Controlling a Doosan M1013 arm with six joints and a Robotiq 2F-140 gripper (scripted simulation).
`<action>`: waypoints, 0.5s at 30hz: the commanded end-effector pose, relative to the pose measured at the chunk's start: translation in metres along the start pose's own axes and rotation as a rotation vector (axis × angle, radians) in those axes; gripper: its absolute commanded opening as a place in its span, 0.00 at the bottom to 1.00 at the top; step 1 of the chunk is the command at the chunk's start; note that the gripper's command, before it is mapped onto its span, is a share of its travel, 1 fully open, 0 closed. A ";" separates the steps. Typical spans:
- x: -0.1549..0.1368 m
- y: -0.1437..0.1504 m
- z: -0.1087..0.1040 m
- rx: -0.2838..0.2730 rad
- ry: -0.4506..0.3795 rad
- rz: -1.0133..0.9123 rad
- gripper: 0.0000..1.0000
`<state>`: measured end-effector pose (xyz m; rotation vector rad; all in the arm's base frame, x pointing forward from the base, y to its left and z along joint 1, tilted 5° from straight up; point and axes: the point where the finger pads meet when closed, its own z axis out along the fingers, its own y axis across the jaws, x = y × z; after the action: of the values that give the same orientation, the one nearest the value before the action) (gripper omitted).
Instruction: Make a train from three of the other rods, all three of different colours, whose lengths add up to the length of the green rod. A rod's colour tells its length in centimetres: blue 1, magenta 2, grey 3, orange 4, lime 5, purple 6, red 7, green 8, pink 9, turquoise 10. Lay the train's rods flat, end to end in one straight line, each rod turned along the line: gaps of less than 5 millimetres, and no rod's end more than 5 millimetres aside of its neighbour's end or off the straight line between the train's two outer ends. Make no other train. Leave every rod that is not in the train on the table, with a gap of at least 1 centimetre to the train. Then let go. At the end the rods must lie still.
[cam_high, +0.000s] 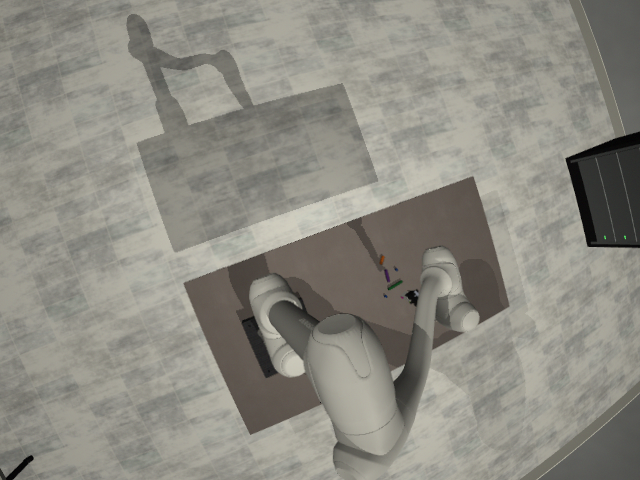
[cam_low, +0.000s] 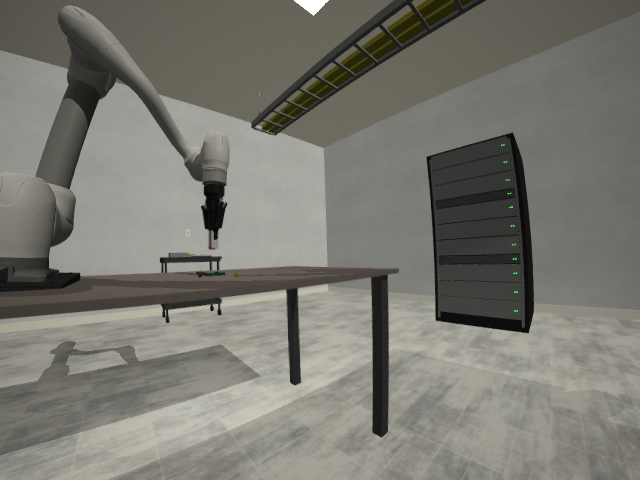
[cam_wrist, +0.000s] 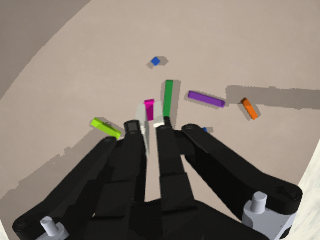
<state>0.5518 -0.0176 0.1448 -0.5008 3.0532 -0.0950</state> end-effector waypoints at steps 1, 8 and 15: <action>0.005 -0.002 0.000 0.006 -0.001 0.167 0.03; 0.013 -0.004 0.000 0.006 -0.002 0.393 0.03; 0.021 -0.006 0.000 0.006 -0.003 0.649 0.03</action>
<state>0.5377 -0.0271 0.1439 0.2970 3.0658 -0.0729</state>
